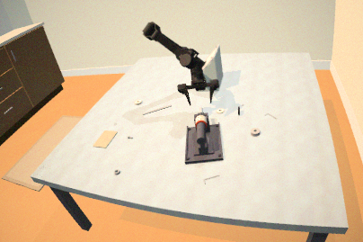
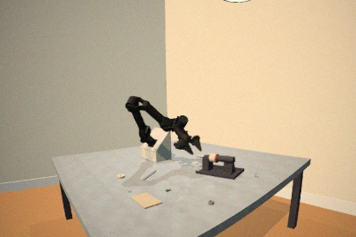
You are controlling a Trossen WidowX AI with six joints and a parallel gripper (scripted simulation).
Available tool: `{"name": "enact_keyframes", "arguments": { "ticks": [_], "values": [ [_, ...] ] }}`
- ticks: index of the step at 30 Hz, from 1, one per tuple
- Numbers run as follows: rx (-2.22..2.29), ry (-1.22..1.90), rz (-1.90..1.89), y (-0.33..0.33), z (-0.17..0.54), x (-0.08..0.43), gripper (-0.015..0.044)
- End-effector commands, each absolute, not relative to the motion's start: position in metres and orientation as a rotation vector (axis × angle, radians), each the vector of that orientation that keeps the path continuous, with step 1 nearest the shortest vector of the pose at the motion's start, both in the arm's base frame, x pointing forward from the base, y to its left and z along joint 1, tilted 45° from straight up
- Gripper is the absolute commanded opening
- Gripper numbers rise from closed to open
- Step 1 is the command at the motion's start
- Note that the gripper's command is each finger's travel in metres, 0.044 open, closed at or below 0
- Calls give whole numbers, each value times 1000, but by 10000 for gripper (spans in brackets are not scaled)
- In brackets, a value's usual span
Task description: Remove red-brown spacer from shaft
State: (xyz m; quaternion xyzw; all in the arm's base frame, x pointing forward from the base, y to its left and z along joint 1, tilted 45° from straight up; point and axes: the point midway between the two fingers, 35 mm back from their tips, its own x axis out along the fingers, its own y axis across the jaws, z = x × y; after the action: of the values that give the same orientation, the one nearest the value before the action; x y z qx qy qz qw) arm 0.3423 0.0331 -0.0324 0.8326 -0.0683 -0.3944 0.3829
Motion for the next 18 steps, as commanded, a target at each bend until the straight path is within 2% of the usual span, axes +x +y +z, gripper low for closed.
{"name": "enact_keyframes", "arguments": {
  "ticks": [1, 18],
  "values": [
    [2126, -181, -1004, 33, -32, 342, 440],
    [2126, -181, -1005, 24, -44, 357, 440]
  ]
}}
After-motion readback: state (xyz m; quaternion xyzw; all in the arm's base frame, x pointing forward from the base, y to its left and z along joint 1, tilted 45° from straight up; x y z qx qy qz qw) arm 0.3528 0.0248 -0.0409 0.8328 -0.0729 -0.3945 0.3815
